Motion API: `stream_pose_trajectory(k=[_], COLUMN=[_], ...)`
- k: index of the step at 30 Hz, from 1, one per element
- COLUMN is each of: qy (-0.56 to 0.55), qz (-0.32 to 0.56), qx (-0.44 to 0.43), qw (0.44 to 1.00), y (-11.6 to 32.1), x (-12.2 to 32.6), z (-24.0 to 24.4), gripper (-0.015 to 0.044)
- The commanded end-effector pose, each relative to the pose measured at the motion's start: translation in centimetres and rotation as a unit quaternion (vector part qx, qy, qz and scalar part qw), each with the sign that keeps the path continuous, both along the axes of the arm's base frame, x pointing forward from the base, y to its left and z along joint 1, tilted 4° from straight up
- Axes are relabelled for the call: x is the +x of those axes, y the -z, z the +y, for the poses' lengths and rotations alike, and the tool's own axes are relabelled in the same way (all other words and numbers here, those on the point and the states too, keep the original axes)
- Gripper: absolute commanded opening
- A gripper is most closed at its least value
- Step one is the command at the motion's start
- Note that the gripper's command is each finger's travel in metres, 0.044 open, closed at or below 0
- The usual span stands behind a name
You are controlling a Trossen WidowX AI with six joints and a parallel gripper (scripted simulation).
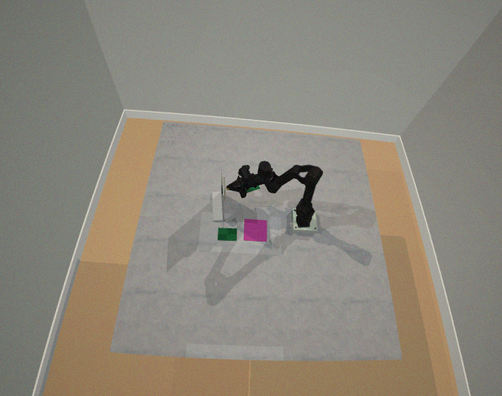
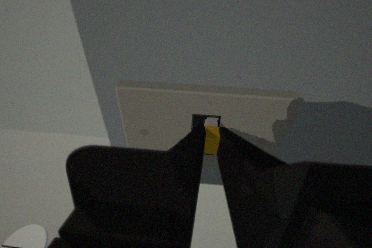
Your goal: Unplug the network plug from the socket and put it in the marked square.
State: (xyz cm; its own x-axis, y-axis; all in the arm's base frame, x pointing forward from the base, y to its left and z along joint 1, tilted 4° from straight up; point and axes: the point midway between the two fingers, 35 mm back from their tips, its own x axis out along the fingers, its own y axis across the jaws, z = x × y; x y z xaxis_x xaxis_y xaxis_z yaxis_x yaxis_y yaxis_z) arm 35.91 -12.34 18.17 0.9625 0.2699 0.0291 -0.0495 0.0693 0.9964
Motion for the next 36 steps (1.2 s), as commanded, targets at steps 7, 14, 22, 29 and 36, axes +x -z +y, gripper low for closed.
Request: stream_pose_trajectory(k=[7, 14, 22, 29, 36], qy=[0.0, 0.0, 0.0, 0.0, 0.0], qz=[0.0, 0.001, 0.001, 0.001, 0.001], qx=[-0.002, -0.002, -0.002, -0.002, -0.002], qw=[1.0, 1.0, 1.0, 1.0, 1.0], y=[0.1, 0.1, 0.2, 0.2, 0.3], x=[-1.0, -1.5, -2.1, -2.7, -3.2], z=[0.0, 0.0, 0.0, 0.0, -0.1], gripper=[0.0, 0.0, 0.0, 0.0, 0.0])
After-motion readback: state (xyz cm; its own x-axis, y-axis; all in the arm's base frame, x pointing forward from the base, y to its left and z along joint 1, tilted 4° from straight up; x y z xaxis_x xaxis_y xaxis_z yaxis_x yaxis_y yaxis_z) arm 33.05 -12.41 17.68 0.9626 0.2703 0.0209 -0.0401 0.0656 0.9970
